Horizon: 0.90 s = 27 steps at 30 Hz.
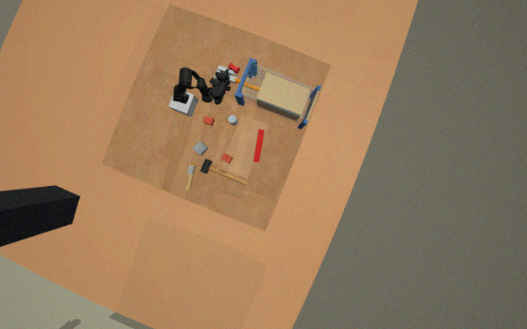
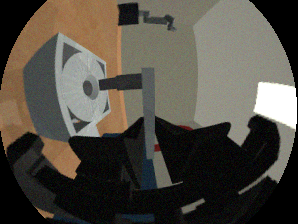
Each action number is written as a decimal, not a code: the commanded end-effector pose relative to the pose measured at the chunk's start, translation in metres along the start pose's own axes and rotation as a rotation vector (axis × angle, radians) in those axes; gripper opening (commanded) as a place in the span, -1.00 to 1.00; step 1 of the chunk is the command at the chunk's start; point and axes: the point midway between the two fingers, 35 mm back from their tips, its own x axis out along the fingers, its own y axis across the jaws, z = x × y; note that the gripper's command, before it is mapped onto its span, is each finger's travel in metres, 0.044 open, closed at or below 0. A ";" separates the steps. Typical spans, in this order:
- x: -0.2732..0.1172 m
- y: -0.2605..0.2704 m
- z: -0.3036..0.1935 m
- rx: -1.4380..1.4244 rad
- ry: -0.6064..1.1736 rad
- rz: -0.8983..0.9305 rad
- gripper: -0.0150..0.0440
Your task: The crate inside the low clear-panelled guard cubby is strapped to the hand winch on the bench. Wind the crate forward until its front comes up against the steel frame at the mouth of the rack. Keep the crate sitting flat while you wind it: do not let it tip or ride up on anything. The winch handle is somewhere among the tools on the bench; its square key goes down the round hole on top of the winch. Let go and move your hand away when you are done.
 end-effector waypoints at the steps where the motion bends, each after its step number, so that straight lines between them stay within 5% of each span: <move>1: 0.000 -0.001 -0.001 -0.005 0.000 -0.002 -0.49; 27: 0.000 0.004 -0.001 -0.014 0.000 -0.002 -0.49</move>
